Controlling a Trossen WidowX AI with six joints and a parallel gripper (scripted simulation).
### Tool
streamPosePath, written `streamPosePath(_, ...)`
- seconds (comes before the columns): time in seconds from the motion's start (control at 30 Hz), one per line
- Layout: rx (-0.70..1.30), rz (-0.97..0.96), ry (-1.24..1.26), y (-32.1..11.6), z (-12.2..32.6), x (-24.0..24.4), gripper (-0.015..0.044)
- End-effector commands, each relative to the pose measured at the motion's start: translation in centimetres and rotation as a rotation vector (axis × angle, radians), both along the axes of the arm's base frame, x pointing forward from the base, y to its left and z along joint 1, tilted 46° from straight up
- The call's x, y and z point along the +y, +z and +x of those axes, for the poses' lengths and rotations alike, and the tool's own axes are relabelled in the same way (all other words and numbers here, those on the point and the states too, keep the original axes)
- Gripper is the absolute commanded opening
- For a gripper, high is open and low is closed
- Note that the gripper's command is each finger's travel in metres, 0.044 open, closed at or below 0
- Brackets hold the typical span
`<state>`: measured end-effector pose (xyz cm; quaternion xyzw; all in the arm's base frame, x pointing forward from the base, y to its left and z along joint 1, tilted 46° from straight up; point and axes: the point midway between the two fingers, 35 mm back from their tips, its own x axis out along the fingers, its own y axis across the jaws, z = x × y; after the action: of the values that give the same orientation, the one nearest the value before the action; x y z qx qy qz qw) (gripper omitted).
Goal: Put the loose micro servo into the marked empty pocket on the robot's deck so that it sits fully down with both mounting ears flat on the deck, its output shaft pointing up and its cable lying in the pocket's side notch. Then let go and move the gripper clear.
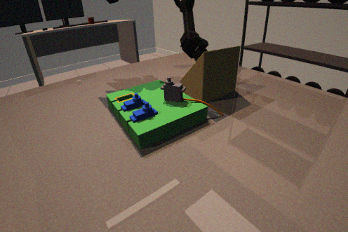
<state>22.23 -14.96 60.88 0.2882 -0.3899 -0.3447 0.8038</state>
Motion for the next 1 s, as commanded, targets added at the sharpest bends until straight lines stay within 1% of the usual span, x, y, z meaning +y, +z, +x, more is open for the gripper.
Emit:
streamPosePath(0.0,0.133,-0.010,0.011,-2.2,3.1,0.1,0.0440)
streamPosePath(0.57,0.645,-0.117,0.084,-11.3,12.3,2.8,0.0440)
streamPosePath(0.77,0.700,-0.132,0.095,-12.5,13.1,3.2,0.0440)
streamPosePath(0.97,0.869,-0.189,0.129,-15.9,15.4,4.5,0.0440)
